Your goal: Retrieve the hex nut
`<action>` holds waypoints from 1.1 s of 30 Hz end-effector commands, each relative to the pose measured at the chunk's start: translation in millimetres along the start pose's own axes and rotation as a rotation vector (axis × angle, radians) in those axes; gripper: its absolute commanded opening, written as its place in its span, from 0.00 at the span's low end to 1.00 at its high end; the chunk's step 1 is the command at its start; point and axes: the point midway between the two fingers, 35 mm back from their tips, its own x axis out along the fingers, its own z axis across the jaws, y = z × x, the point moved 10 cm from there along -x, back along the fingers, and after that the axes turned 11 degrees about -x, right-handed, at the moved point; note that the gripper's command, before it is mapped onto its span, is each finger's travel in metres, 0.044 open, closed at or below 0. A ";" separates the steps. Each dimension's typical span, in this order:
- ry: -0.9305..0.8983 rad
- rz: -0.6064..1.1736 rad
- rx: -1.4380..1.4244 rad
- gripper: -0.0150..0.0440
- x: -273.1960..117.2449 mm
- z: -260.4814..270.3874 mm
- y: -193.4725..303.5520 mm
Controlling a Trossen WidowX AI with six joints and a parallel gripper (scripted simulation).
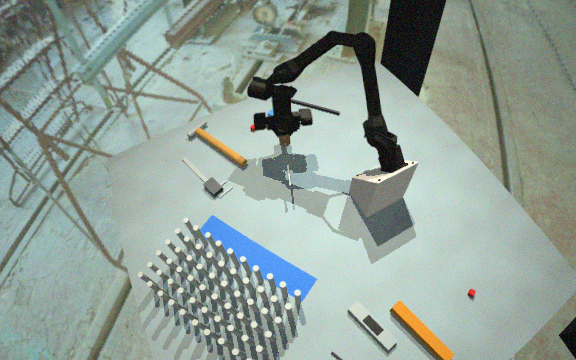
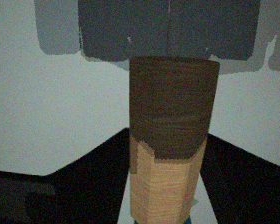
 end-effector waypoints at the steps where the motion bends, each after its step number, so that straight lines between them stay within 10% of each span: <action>1: 0.001 0.001 -0.120 0.25 0.2 -0.2 0.0; 33: 0.000 0.002 -0.654 0.25 16.0 -1.8 -0.1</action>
